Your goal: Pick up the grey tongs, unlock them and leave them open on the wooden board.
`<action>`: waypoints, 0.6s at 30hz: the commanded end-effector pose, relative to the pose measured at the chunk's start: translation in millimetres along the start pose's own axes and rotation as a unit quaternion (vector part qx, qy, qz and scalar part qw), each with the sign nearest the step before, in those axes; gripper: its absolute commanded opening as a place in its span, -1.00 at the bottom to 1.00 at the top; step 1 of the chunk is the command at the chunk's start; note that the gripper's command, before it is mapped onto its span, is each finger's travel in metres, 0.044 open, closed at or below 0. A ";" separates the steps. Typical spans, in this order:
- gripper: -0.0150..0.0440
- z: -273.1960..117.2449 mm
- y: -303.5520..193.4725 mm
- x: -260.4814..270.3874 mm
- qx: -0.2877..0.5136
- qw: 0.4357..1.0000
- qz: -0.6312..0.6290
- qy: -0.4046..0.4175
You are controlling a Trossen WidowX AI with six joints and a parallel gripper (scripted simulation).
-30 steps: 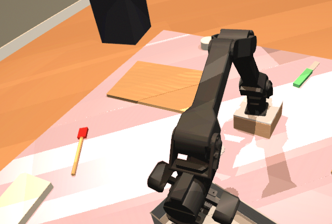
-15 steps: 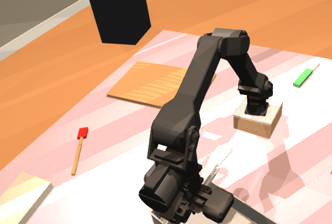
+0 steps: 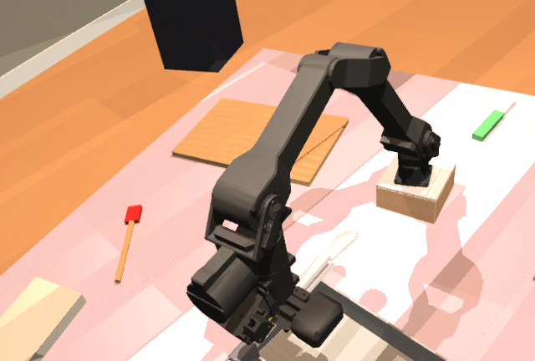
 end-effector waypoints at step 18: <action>-1.00 -9.5 15.9 -151.8 -0.010 0.988 0.152 -0.001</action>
Point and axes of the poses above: the point midway between the two fingers, 35 mm back from their tips, its own z axis out along the fingers, its own x axis across the jaws, y = z × x, the point moved 1 cm from there along -z, back along the fingers, and after that the axes turned 15 degrees about z, right-handed, at the moved point
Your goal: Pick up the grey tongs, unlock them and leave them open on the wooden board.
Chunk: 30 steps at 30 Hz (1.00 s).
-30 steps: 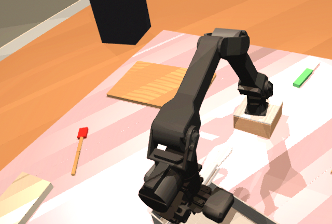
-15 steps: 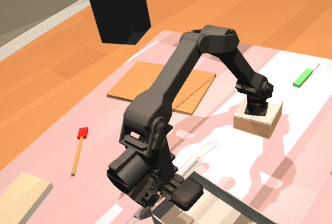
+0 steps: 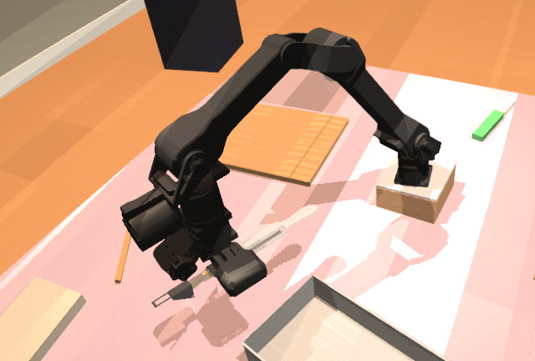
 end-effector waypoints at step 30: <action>-1.00 -11.7 1.8 -184.7 -0.009 0.982 0.188 -0.004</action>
Point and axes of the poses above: the point midway between the two fingers, 35 mm back from their tips, its own z axis out along the fingers, its own x axis across the jaws, y = z × x, the point moved 1 cm from there along -z, back along the fingers, and after that the axes turned 15 degrees about z, right-handed, at the moved point
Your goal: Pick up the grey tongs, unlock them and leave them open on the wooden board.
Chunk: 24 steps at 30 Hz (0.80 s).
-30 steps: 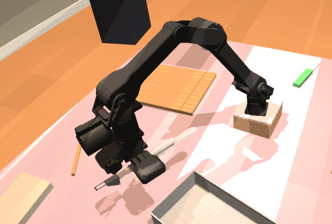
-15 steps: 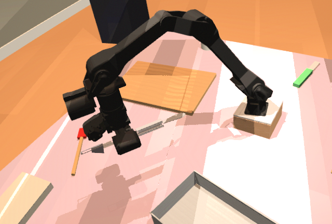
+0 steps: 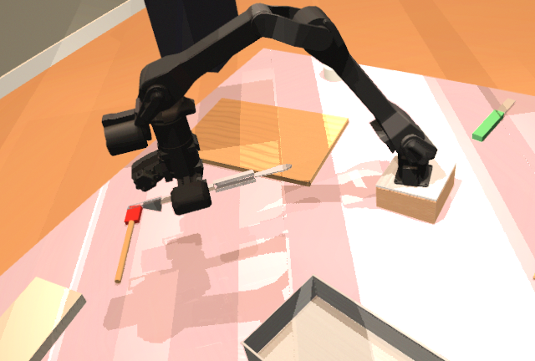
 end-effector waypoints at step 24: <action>-1.00 -4.0 -6.7 -163.5 -0.004 0.986 0.166 -0.002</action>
Point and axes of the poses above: the point midway between the two fingers, 35 mm back from their tips, its own z axis out along the fingers, its own x axis across the jaws, y = z × x, the point moved 1 cm from there along -z, back along the fingers, and after that the axes turned 15 degrees about z, right-handed, at the moved point
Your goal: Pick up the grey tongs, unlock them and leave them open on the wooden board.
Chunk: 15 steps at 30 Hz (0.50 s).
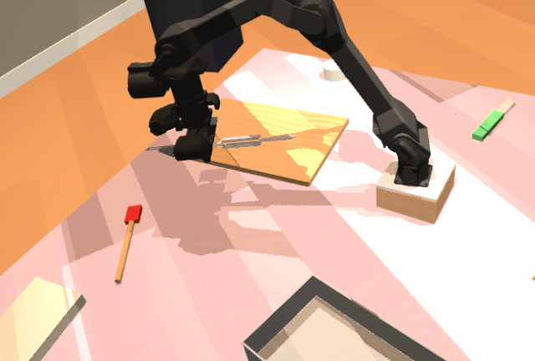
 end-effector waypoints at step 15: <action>-1.00 -6.7 -6.0 -126.3 -0.009 0.992 0.128 -0.003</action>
Point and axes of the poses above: the point midway between the two fingers, 35 mm back from their tips, its own z axis out along the fingers, its own x axis across the jaws, y = z × x, the point moved 1 cm from there along -z, back along the fingers, and after that the axes turned 15 degrees about z, right-handed, at the moved point
